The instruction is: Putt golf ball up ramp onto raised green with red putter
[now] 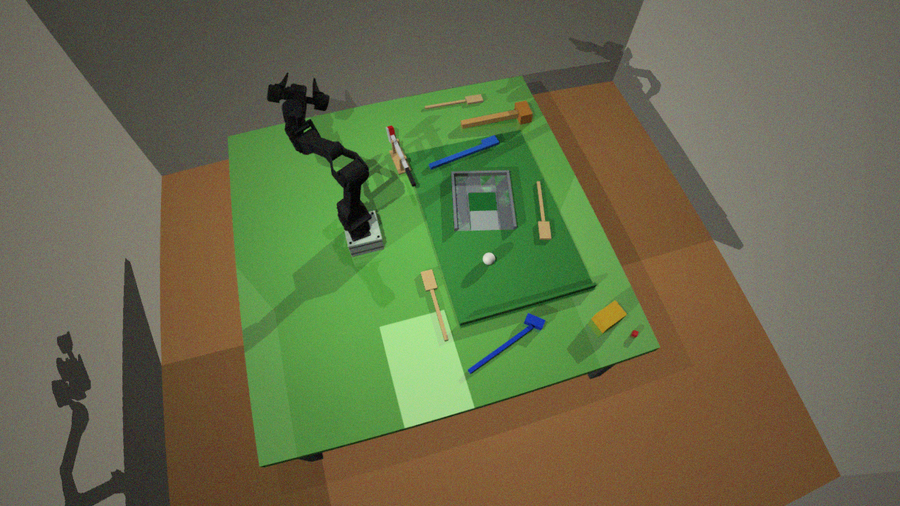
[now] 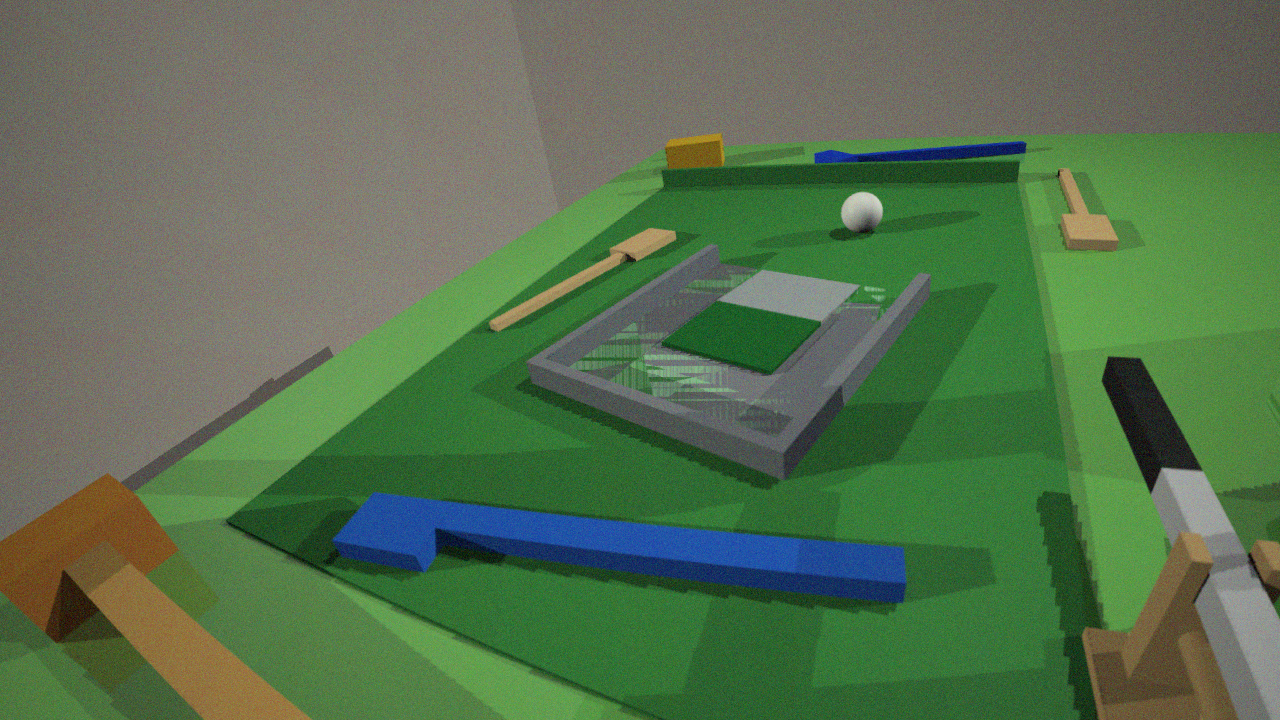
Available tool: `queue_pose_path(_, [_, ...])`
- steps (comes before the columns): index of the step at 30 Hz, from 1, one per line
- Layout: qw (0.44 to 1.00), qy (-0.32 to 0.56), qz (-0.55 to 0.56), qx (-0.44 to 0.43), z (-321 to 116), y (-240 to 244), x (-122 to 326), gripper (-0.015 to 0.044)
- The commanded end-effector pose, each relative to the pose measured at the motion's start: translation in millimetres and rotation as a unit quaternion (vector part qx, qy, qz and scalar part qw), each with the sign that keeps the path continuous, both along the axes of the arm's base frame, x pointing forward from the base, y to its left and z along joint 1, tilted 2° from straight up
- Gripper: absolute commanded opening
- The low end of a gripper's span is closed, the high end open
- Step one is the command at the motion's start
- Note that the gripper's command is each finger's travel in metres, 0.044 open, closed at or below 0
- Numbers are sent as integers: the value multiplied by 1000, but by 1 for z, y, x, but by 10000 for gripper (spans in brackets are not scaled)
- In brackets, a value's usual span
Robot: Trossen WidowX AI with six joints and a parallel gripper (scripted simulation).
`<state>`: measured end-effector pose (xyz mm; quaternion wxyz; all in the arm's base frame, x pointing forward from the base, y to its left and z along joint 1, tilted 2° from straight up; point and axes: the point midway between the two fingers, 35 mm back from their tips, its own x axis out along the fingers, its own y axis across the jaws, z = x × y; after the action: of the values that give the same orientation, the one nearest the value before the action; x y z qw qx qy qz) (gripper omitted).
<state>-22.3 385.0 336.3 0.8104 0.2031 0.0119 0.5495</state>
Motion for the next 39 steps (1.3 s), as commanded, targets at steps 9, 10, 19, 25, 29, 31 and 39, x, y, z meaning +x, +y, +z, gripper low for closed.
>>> queue_pose_path(9, [972,-134,-76,-178,-49,17,85,440])
queue_pose_path(10, [962,-151,-85,-209,-58,17,100,440])
queue_pose_path(19, [839,-220,-75,-491,-151,-27,219,440])
queue_pose_path(25, [751,-184,-4,-634,-210,-99,271,440])
queue_pose_path(29, [707,-131,64,-692,-240,-156,286,440])
queue_pose_path(31, [692,-99,101,-708,-252,-184,287,440])
queue_pose_path(39, [681,-3,200,-704,-271,-249,272,440])
